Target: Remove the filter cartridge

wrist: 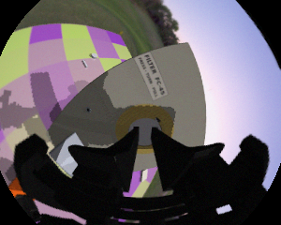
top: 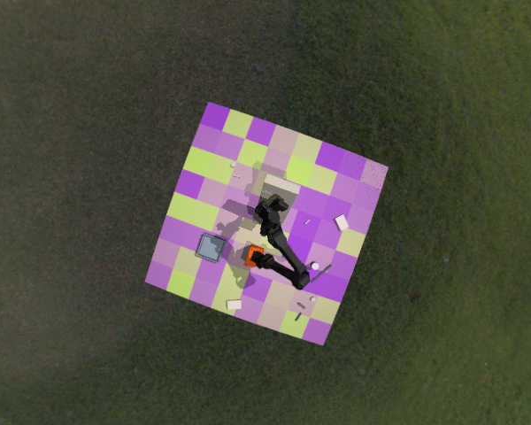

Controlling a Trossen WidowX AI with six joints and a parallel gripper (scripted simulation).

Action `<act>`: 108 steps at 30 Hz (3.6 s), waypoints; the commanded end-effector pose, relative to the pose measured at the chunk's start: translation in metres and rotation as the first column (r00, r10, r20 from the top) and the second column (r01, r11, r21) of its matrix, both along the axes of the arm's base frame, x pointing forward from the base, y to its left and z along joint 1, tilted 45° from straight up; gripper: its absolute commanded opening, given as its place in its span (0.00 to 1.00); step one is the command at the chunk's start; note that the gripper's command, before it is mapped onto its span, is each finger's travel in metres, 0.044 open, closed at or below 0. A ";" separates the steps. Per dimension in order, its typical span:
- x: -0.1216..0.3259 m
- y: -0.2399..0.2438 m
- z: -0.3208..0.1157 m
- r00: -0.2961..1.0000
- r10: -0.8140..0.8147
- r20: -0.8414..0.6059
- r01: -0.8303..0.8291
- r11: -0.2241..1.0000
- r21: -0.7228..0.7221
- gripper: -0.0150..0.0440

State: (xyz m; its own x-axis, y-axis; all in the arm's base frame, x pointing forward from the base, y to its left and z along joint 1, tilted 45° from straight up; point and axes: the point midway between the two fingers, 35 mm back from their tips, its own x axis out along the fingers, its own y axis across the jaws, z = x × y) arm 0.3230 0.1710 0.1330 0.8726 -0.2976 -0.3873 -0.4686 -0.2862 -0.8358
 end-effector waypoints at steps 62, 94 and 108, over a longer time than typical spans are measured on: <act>0.006 -0.004 -0.002 0.887 0.200 -0.417 -0.450 0.582 -0.677 0.25; 0.006 -0.004 -0.002 0.887 0.200 -0.417 -0.450 0.582 -0.677 0.25; -0.046 0.017 0.018 0.881 0.200 -0.428 -0.458 0.582 -0.672 0.25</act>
